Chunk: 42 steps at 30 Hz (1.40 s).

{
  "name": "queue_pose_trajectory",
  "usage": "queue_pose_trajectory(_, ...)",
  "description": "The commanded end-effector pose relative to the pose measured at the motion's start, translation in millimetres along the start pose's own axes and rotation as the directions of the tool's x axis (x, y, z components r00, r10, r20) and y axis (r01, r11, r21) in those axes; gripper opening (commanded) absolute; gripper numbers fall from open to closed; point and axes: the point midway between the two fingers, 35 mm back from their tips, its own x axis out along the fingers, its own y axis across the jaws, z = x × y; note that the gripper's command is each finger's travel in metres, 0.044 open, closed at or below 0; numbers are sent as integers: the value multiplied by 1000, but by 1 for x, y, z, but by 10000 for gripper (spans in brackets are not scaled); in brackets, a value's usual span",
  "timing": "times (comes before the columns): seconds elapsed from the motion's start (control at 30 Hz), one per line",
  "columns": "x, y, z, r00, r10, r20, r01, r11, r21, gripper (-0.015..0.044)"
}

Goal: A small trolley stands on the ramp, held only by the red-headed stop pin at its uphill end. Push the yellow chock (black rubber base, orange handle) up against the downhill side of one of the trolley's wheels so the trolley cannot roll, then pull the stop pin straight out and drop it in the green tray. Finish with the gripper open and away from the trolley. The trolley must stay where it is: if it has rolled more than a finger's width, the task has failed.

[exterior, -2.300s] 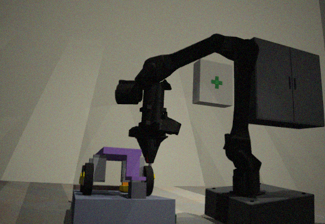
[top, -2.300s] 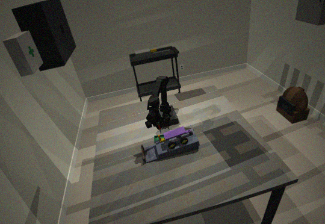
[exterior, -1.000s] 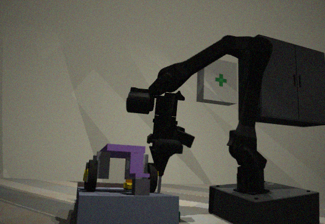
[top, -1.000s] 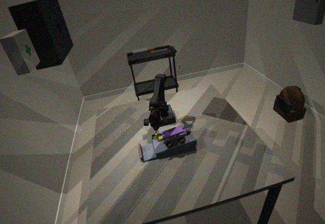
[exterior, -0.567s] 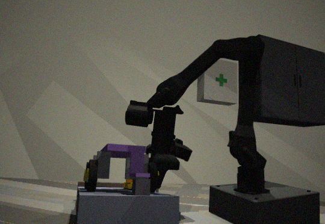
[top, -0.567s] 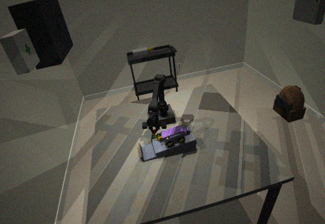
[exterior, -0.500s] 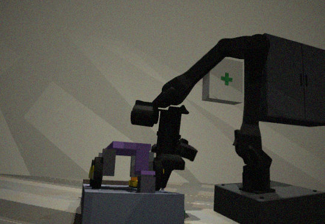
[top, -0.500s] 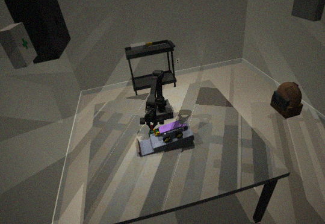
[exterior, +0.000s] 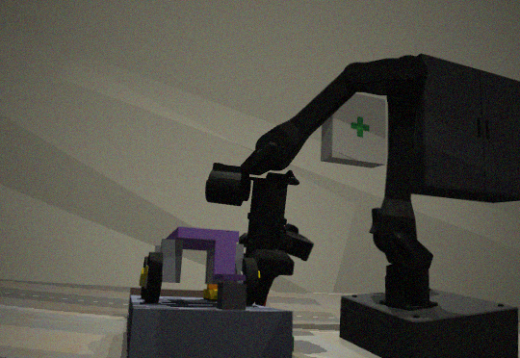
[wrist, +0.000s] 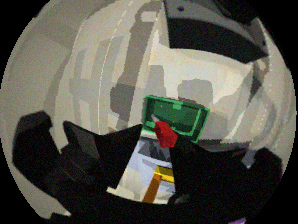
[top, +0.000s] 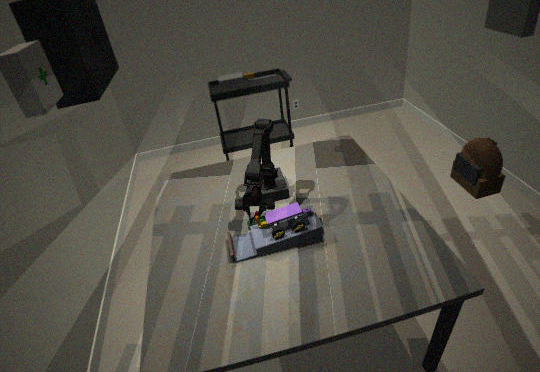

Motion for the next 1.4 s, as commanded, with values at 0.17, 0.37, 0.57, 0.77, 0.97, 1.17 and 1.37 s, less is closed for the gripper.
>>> queue_pose_trajectory(0.17,2,-6,0,1000,2,10,-2,1000,3,190)
queue_pose_trajectory(0.37,2,-10,-1,1000,1,10,-1,1000,3,190)
queue_pose_trajectory(0.57,2,-13,-2,1000,1,10,-1,1000,3,190)
queue_pose_trajectory(0.77,2,-16,-2,1000,1,10,-1,1000,3,190)
queue_pose_trajectory(0.97,3,-20,-3,1000,0,10,0,1000,3,190)
queue_pose_trajectory(1.17,3,-23,-4,1000,0,10,0,1000,3,190)
queue_pose_trajectory(1.37,4,-25,-4,1000,0,9,0,1000,3,190)
